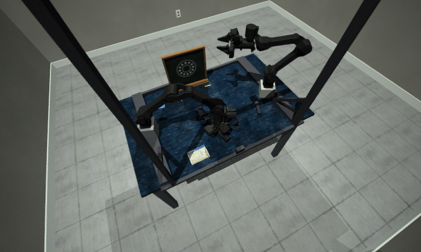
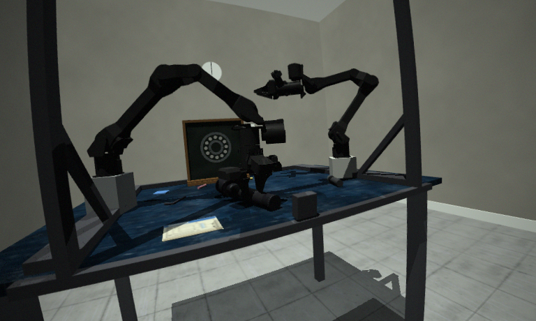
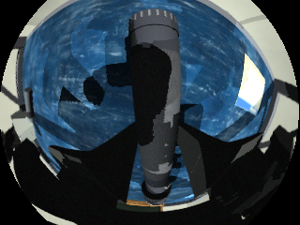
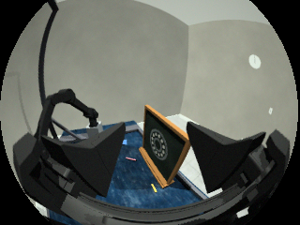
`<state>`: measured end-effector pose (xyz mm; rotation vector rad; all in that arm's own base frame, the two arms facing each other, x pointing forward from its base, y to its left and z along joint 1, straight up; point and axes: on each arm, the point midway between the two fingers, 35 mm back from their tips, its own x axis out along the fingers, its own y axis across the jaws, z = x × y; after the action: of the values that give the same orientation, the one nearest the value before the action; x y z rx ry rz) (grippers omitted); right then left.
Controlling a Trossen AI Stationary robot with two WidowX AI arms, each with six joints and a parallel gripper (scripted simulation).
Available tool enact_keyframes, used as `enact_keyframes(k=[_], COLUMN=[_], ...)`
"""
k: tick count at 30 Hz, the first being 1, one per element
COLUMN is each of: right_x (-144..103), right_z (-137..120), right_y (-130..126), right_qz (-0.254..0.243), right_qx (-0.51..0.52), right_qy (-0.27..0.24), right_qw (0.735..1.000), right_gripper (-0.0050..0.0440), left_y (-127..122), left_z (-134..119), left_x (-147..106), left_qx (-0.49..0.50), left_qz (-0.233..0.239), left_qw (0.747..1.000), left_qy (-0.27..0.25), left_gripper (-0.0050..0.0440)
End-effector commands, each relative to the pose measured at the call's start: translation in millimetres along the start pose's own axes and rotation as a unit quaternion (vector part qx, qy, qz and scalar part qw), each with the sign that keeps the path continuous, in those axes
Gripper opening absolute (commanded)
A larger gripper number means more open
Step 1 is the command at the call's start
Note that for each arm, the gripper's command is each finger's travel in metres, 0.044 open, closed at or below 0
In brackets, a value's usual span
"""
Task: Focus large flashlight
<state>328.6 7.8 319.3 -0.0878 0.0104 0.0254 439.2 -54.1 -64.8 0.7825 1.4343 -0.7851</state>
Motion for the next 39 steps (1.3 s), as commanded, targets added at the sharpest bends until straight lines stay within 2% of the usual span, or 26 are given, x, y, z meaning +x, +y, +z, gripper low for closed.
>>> enact_keyframes(k=[1, 16, 17, 36, 39], right_x=[-21.4, -15.1, -14.9, -14.1, -14.1], right_z=[12.5, 5.8, 5.7, 8.6, 8.6], right_y=[-11.0, -9.4, -9.3, -8.6, -8.6], right_qz=[-0.019, -0.017, -0.017, -0.016, -0.016], right_qx=[0.057, 0.042, 0.042, 0.042, 0.042], right_qy=[-0.053, -0.035, -0.034, -0.037, -0.037], right_qw=[0.997, 0.998, 0.998, 0.998, 0.998], right_gripper=[0.0337, 0.0337, 0.0337, 0.0337, 0.0337], left_y=[4.8, 4.8, 4.8, 5.6, 5.3], left_z=[4.9, 4.9, 4.9, 5.5, 5.3], left_x=[-15.5, -15.5, -15.5, -14.3, -24.3], left_qx=[-0.004, -0.004, -0.004, -0.001, -0.001], left_qz=[0.012, 0.012, 0.012, 0.014, 0.014], left_qw=[1.000, 1.000, 1.000, 1.000, 1.000], left_qy=[-0.013, -0.013, -0.013, -0.014, -0.014], left_gripper=[0.0130, 0.0130, 0.0440, 0.0440, 0.0440])
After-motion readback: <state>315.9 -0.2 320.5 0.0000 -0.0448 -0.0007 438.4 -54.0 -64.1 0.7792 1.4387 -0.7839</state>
